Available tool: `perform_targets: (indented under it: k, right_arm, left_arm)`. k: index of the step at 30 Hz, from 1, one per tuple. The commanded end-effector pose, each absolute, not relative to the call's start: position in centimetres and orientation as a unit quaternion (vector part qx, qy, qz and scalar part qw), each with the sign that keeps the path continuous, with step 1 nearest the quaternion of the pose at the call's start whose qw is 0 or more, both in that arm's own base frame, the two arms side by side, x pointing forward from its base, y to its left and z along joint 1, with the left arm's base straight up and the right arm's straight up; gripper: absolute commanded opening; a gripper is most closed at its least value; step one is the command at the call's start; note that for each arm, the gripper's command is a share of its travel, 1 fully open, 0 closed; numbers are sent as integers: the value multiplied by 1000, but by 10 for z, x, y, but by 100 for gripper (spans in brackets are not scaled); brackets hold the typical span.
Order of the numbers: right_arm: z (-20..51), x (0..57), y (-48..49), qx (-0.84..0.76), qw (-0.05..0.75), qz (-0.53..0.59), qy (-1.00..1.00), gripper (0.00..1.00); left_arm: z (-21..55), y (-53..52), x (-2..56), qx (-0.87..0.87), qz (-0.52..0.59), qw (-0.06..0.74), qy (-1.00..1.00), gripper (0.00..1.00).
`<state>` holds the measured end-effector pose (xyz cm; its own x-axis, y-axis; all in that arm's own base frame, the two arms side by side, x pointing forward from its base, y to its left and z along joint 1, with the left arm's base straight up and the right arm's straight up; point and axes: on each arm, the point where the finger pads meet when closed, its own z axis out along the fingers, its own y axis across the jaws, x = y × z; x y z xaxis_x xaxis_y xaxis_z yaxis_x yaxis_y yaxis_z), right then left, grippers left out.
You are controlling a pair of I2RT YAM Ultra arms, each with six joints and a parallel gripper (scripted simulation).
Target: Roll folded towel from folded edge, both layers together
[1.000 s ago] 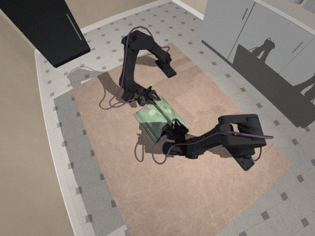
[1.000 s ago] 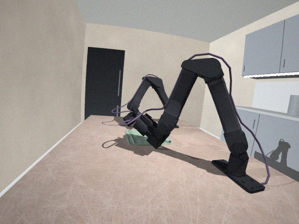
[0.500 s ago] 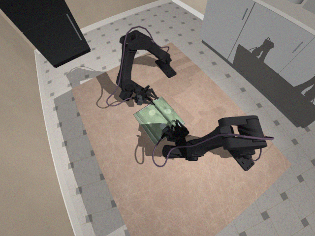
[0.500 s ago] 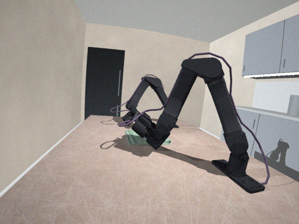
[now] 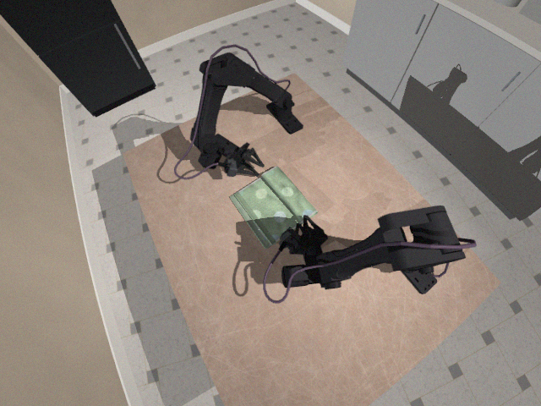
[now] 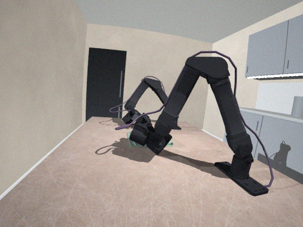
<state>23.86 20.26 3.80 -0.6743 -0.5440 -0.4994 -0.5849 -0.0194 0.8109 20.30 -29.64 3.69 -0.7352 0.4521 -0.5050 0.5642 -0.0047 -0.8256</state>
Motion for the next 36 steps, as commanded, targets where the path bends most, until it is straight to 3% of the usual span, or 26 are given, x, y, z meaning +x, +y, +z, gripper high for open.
perform_targets:
  k: [1, 16, 22, 36]
  right_arm:
    - [38, 239, 202, -409, 17, 591, 695, 45]
    - [77, 216, 201, -639, 192, 329, 668, 45]
    - [85, 211, 200, -676, 225, 266, 649, 45]
    - [87, 210, 200, -685, 234, 249, 643, 45]
  left_arm:
    - [38, -292, 205, 379, -590, 42, 711, 45]
    - [77, -293, 182, 610, -321, 205, 694, 45]
    - [85, -293, 177, 648, -257, 236, 677, 45]
    - [87, -293, 176, 657, -239, 244, 672, 45]
